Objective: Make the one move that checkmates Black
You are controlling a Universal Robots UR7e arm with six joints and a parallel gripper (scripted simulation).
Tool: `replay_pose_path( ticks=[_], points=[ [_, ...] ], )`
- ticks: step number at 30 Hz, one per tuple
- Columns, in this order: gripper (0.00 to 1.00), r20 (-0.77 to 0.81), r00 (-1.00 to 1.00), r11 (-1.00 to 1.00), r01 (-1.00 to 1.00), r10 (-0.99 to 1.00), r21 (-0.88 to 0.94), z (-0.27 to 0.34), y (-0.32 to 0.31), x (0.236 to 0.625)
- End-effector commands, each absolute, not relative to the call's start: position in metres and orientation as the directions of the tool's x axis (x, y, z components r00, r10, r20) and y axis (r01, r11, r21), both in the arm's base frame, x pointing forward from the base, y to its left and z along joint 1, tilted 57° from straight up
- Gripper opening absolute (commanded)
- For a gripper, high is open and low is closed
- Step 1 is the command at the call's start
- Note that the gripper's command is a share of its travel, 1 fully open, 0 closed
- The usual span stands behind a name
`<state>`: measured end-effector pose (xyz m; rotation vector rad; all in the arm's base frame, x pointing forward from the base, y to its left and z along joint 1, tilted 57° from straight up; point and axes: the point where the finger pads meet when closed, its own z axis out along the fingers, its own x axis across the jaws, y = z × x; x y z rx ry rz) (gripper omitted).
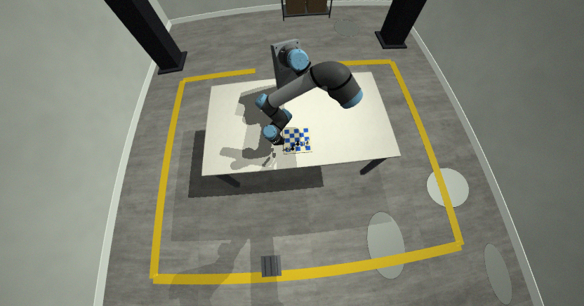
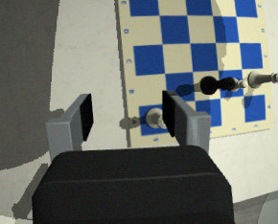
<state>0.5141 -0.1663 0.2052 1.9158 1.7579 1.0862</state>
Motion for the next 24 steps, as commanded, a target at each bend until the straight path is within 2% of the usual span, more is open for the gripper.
replay_pose_path(
  ticks=[1,9,24],
  points=[
    [1.0,0.216,-0.078,-0.113,0.655,0.973,0.748,0.219,-0.154,0.512],
    [1.0,0.085,-0.109,-0.006,0.582,0.99,0.813,0.238,-0.136,0.507],
    [1.0,0.011,-0.121,0.056,0.537,0.993,0.842,0.249,-0.125,0.503]
  ],
)
